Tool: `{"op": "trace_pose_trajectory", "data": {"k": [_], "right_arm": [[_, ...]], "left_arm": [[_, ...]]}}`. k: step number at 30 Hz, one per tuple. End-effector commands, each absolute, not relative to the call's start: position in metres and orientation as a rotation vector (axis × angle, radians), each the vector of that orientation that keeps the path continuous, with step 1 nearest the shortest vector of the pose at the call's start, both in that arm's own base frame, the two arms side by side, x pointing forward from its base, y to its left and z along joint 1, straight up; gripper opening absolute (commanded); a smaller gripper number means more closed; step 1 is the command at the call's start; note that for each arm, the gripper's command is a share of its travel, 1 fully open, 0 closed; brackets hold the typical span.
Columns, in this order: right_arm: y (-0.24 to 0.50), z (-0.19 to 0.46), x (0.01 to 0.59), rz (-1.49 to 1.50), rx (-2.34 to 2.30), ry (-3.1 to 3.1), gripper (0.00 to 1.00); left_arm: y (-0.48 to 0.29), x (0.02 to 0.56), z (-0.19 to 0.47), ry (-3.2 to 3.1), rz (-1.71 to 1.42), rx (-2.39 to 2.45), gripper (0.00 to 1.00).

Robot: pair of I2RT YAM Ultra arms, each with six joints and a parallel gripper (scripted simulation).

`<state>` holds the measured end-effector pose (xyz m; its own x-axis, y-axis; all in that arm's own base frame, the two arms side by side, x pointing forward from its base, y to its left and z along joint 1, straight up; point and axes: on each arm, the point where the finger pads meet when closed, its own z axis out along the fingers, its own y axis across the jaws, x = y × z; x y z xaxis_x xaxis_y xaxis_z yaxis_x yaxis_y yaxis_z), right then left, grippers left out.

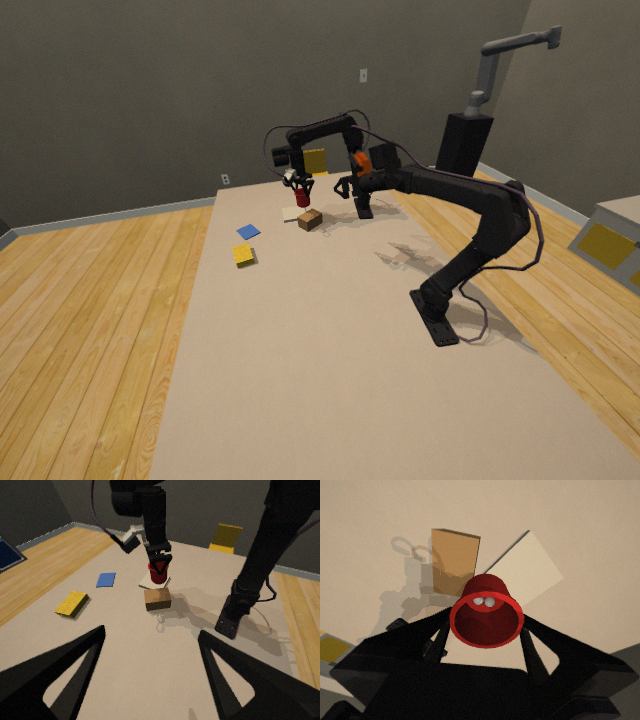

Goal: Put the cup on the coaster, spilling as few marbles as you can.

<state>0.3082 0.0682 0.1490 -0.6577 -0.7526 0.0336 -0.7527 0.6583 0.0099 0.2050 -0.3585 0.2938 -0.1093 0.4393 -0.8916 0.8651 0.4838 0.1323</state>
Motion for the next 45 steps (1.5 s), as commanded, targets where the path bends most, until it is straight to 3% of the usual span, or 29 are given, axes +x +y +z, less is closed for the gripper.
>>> {"op": "trace_pose_trajectory", "data": {"k": [1,8,14,45], "right_arm": [[0.062,0.159,0.329,-0.015,1.414,-2.804,0.00],[0.028,0.155,0.369,-0.005,1.386,-2.881,0.00],[0.020,0.154,0.362,-0.011,1.342,-2.873,0.00],[0.022,0.139,0.369,-0.009,1.352,-2.897,0.00]], "left_arm": [[-0.386,0.226,0.324,1.685,-0.560,1.065,1.00],[-0.428,0.262,0.319,1.697,-0.543,1.054,1.00],[-0.443,0.275,0.314,1.704,-0.535,1.052,1.00],[-0.442,0.271,0.310,1.717,-0.531,1.060,1.00]]}}
